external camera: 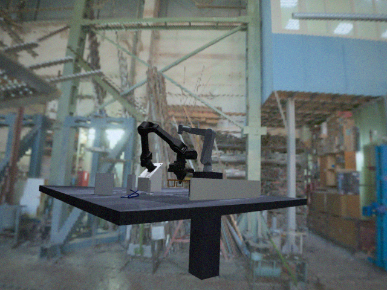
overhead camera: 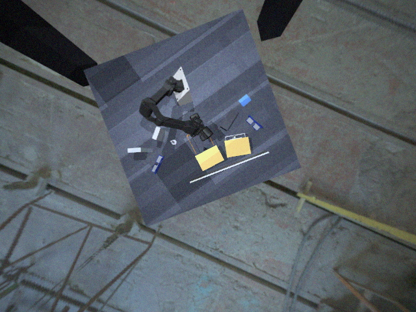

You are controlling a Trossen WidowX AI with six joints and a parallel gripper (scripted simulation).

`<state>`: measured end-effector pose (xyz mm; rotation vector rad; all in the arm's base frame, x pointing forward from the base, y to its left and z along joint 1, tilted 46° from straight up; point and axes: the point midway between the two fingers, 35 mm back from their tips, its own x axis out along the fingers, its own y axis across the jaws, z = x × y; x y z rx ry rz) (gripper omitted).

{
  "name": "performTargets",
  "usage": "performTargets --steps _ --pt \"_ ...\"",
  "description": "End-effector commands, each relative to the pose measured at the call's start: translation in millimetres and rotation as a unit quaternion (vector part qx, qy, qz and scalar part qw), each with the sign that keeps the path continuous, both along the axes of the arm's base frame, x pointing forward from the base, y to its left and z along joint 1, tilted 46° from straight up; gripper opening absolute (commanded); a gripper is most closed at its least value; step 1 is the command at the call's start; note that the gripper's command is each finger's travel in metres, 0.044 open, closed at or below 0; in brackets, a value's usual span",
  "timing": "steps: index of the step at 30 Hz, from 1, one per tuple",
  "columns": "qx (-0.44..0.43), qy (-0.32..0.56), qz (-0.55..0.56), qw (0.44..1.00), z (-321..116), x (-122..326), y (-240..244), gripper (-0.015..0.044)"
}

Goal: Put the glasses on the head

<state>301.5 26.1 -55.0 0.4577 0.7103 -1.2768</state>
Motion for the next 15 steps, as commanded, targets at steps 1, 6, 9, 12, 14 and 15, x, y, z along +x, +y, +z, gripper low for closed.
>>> performTargets --steps 1,6,9,12,14,15 --pt "-0.002 0.001 0.001 1.0 -1 7 1 0.0" --pt "-0.002 0.001 0.001 1.0 -1 13 3 0.0" --pt "-0.002 0.001 0.001 1.0 -1 18 4 0.0" --pt "-0.002 0.001 0.001 1.0 -2 22 5 0.0" --pt "-0.002 0.001 0.001 1.0 -2 25 6 0.0" --pt "-0.002 0.001 0.001 1.0 -2 26 6 0.0"
